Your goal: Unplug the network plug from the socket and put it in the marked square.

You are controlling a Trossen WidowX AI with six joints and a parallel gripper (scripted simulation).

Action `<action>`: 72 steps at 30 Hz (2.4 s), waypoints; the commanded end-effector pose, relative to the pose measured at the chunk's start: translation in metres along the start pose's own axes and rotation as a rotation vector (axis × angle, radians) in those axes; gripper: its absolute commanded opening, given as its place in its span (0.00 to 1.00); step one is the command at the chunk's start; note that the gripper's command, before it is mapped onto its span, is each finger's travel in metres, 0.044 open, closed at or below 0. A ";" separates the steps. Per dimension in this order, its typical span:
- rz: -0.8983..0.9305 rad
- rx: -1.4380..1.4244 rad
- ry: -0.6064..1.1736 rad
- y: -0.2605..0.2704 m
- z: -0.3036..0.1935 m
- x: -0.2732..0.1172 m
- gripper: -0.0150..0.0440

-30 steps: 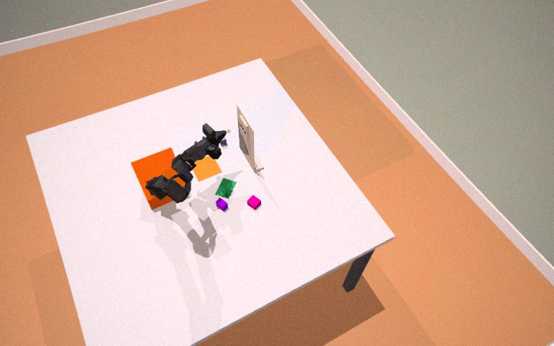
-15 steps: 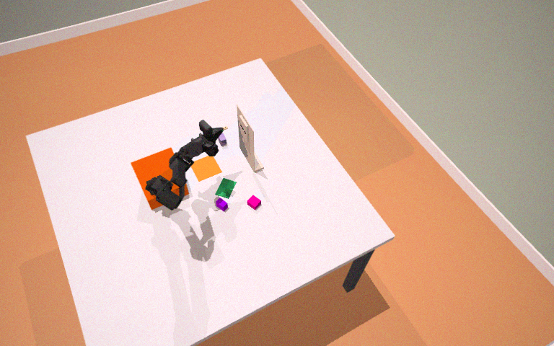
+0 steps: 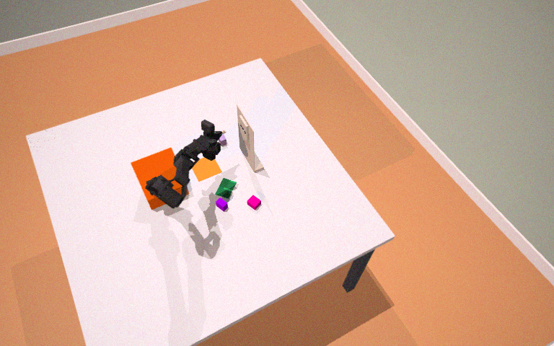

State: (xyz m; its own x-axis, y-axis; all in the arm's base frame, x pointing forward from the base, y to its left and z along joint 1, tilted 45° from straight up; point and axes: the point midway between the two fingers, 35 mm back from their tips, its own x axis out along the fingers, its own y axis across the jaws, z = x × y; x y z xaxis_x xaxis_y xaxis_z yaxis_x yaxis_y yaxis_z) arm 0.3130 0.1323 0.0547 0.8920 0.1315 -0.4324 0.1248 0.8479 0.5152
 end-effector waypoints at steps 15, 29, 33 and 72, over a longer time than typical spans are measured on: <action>-0.306 -0.178 0.284 -0.066 -0.034 0.009 0.25; -0.514 -0.271 0.533 -0.114 -0.054 -0.010 0.25; -0.569 -0.292 0.609 -0.125 -0.058 -0.019 0.25; -0.619 -0.307 0.675 -0.179 -0.067 -0.015 0.25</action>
State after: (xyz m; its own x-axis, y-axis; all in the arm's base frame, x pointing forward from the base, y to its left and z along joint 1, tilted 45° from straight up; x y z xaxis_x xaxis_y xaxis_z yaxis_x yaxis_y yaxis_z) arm 0.2527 0.0188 -0.0744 0.2665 -0.1974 -0.9434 0.2868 0.9507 -0.1179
